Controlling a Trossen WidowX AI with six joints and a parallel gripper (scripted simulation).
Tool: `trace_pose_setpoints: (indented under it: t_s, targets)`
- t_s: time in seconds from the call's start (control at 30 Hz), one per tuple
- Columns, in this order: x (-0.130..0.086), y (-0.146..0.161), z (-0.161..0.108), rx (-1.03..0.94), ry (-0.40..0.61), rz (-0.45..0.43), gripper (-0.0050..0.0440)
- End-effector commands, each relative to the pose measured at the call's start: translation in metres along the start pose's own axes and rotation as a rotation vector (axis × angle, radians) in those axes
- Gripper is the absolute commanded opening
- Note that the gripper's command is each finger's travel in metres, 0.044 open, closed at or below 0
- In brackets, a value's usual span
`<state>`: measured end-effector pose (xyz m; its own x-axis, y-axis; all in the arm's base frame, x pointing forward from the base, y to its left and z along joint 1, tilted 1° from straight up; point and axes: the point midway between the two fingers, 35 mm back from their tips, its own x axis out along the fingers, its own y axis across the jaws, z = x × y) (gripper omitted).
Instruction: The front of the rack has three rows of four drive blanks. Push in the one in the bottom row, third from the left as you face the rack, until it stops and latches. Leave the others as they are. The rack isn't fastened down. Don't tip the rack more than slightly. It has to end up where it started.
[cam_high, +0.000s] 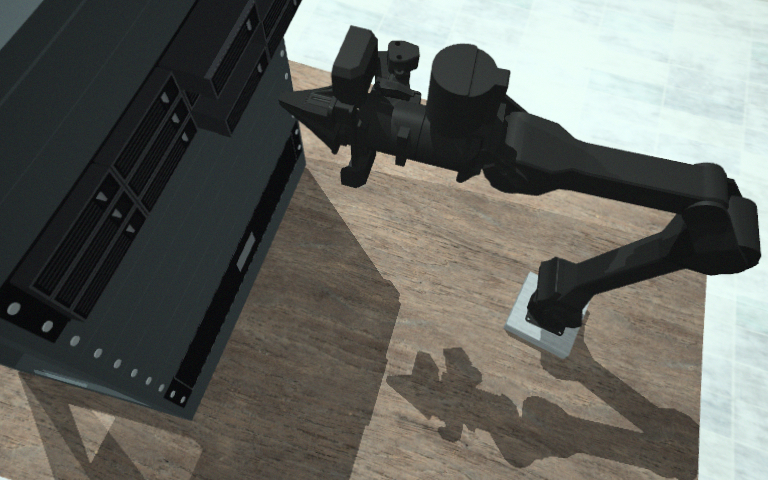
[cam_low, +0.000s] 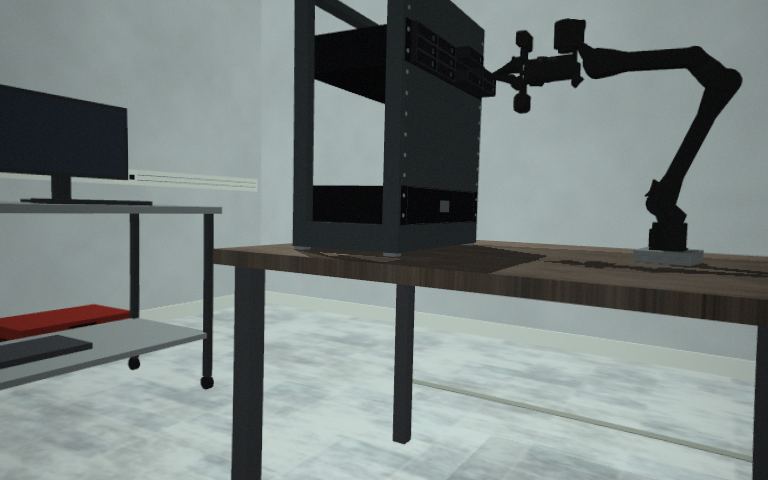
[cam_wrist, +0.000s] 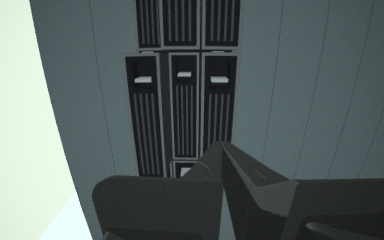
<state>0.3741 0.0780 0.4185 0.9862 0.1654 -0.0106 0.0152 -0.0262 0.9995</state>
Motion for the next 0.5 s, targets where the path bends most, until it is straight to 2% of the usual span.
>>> trace_pose_setpoints:
  t_s: [0.0,0.07,0.47]
  targets:
    - [0.0183,0.0083,0.0000,-0.003,-0.002,0.016,-0.0050]
    - [0.0248,0.0084,0.0000,-0.003,-0.002,0.016,-0.0050]
    - [0.0261,0.0084,0.0001,-0.003,-0.002,0.016,-0.0050]
